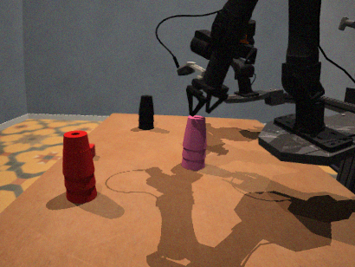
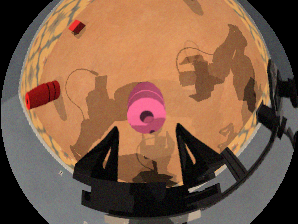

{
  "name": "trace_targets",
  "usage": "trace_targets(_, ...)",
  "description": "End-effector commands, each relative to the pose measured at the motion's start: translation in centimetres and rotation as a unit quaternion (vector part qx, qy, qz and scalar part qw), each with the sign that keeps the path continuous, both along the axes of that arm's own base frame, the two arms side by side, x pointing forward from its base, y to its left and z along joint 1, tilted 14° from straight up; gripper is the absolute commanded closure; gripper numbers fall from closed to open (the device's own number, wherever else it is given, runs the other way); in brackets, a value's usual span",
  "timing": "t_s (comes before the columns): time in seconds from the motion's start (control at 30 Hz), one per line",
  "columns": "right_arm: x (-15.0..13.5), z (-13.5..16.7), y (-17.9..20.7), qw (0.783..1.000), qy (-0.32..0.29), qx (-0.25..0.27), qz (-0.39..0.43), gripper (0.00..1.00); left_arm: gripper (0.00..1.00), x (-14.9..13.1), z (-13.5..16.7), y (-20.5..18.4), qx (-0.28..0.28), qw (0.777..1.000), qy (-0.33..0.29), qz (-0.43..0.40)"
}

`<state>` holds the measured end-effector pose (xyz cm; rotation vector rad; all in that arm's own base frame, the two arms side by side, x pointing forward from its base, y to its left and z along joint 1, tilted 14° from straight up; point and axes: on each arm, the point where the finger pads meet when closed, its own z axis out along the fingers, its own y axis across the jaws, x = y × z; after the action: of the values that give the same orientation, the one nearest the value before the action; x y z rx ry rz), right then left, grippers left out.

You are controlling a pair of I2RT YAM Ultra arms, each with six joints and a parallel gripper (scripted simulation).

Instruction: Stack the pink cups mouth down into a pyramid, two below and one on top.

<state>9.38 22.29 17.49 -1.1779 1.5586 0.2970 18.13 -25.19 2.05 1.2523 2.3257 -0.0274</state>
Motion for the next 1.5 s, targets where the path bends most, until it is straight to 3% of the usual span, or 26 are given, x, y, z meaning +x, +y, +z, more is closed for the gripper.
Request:
trace_targets(0.0, -0.1, 1.2, 0.2, 1.0, -0.002, 0.025, 0.001, 0.0, 0.2, 0.2, -0.6, 0.0, 0.001, 1.0, 0.002, -0.002)
trace_targets(0.9, -0.1, 1.2, 0.2, 1.0, -0.002, 0.025, 0.001, 0.0, 0.2, 1.6, -3.6, -0.7, 0.0, 1.0, 0.003, -0.002)
trace_targets(1.23, -0.1, 1.2, 0.2, 1.0, -0.002, 0.025, 0.001, 0.0, 0.2, 1.7, -3.1, -1.2, -0.007, 1.0, -0.002, -0.002)
trace_targets(1.47, -0.1, 1.2, 0.2, 1.0, -0.002, 0.025, 0.001, 0.0, 0.33, 1.7, -3.1, -1.2, -0.007, 1.0, -0.002, -0.002)
